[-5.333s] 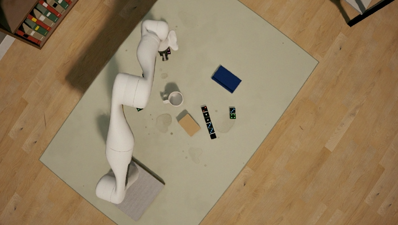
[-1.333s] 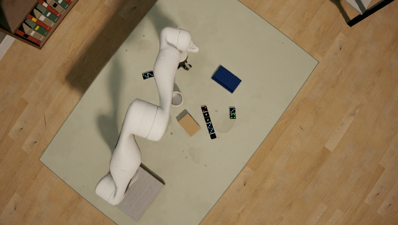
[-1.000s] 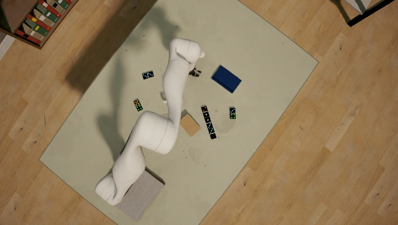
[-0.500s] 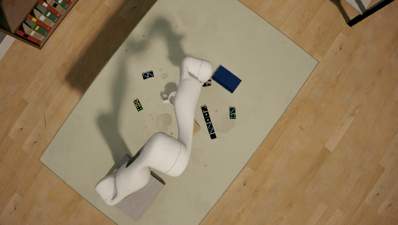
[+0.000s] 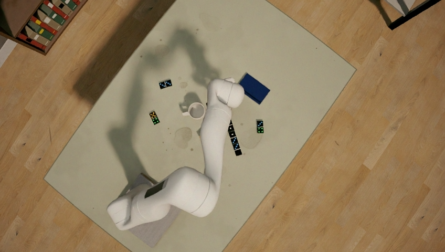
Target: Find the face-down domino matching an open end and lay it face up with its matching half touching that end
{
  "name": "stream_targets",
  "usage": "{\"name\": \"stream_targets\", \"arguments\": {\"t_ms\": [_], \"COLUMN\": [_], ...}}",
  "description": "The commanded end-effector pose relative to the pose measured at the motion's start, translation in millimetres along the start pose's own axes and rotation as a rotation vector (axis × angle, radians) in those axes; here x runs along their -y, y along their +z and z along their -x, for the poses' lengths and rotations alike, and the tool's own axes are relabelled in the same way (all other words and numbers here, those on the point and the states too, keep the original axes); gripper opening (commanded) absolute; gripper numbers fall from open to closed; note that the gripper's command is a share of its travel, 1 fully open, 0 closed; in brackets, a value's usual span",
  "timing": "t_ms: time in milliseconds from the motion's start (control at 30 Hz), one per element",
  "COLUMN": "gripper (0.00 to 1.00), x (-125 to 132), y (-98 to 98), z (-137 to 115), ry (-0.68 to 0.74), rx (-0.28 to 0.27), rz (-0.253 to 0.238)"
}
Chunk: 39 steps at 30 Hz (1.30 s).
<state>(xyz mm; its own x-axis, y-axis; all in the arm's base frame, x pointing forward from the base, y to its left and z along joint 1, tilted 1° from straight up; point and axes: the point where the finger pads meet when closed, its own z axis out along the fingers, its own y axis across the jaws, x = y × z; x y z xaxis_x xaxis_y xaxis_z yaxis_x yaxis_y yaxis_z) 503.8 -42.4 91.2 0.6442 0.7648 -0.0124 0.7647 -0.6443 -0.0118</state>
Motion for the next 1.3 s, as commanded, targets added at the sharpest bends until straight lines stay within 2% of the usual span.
{"name": "stream_targets", "arguments": {"t_ms": [0,333,1067,1267], "gripper": [0.31,0.31,0.31,0.31], "x": [-1.6,-3.2,-3.3,-3.4], "y": [-1.5,-2.2,-1.3,14.4], "z": [4.5,13.8,14.4,14.3], "ry": [-0.027,-0.09,-0.095,-0.095], "rx": [-0.004,-0.006,-0.006,-0.006], "rz": [0.002,0.006,0.006,0.006]}}
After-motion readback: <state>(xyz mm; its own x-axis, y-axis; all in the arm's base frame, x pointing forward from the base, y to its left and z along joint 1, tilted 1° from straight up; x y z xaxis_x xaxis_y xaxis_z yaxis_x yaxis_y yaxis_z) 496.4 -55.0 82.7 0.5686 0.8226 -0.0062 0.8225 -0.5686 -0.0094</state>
